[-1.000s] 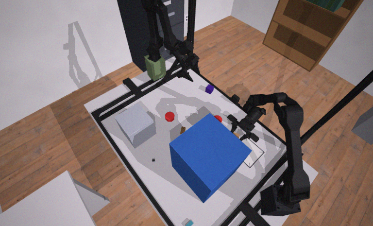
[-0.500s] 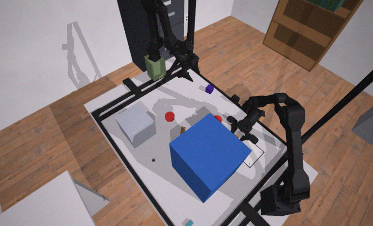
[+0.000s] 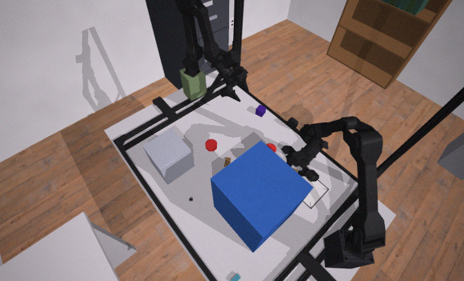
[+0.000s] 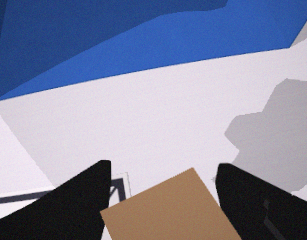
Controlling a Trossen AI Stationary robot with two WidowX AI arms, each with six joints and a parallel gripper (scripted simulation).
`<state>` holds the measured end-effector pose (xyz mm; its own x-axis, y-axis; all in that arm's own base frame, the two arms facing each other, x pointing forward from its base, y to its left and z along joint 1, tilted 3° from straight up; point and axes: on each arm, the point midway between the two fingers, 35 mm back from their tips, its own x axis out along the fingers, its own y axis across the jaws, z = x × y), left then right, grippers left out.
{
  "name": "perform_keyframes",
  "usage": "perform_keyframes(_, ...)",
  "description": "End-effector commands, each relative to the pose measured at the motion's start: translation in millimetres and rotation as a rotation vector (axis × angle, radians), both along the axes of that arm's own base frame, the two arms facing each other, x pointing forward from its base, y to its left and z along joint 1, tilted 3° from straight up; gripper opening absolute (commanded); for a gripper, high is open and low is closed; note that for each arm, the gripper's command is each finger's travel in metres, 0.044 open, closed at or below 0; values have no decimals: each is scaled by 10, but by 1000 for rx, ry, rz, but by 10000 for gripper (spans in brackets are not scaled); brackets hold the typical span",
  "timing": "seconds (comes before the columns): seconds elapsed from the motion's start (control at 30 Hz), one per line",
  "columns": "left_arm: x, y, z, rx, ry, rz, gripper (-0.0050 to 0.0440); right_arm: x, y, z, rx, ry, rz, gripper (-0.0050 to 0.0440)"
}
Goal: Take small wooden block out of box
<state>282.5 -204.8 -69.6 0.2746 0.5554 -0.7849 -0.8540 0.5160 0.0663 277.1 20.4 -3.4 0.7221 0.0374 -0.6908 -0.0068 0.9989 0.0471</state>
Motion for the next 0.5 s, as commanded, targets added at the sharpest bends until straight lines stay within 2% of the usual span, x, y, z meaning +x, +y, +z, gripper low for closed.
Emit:
perform_keyframes(0.0,18,-6,-13,-54,27,-55,0,-1,-5,0,1,0,-6,400)
perform_keyframes(0.47,61,-60,-87,-160,78,-219,0,-1,-5,0,1,0,-6,400)
